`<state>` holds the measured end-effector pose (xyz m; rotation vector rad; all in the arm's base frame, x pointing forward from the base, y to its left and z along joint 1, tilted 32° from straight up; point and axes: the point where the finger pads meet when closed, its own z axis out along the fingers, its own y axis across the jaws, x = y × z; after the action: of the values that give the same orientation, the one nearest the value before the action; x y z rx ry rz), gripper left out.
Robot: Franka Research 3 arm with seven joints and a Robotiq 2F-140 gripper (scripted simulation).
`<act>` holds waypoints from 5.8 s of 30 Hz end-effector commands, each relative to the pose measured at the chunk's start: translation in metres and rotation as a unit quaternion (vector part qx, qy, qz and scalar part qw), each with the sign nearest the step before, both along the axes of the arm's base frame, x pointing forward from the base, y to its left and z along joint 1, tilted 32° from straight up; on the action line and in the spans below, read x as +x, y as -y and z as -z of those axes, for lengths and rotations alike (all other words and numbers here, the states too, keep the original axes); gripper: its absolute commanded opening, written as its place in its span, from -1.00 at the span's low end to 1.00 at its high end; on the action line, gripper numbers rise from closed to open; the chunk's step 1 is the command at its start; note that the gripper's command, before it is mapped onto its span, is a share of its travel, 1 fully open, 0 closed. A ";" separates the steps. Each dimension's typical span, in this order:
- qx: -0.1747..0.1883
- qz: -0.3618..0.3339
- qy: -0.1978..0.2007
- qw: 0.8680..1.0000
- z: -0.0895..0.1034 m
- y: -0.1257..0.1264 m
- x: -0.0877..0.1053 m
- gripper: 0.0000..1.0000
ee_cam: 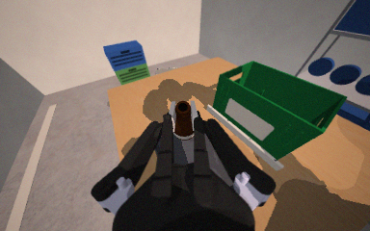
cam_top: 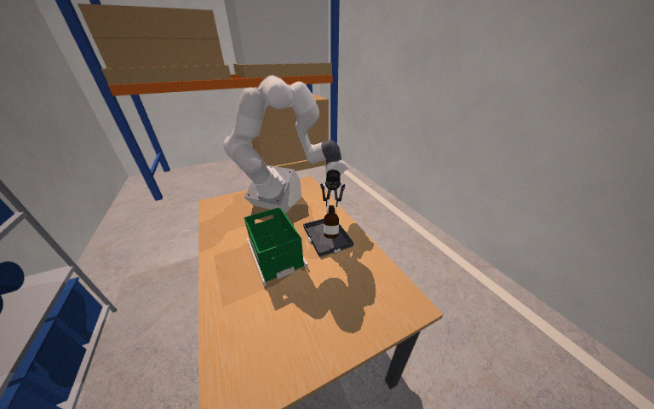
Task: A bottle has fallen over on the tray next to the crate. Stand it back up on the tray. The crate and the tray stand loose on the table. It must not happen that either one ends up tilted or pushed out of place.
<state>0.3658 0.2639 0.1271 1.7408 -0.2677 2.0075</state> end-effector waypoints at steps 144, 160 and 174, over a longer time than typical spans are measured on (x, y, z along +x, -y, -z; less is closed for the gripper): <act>0.001 -0.001 0.006 1.000 0.047 0.020 0.023 -1.00; 0.001 -0.001 0.006 1.000 0.048 0.020 0.023 -1.00; 0.001 -0.001 0.006 1.000 0.048 0.021 0.023 -1.00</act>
<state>0.3880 0.2438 0.0780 1.7353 -0.2642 2.0143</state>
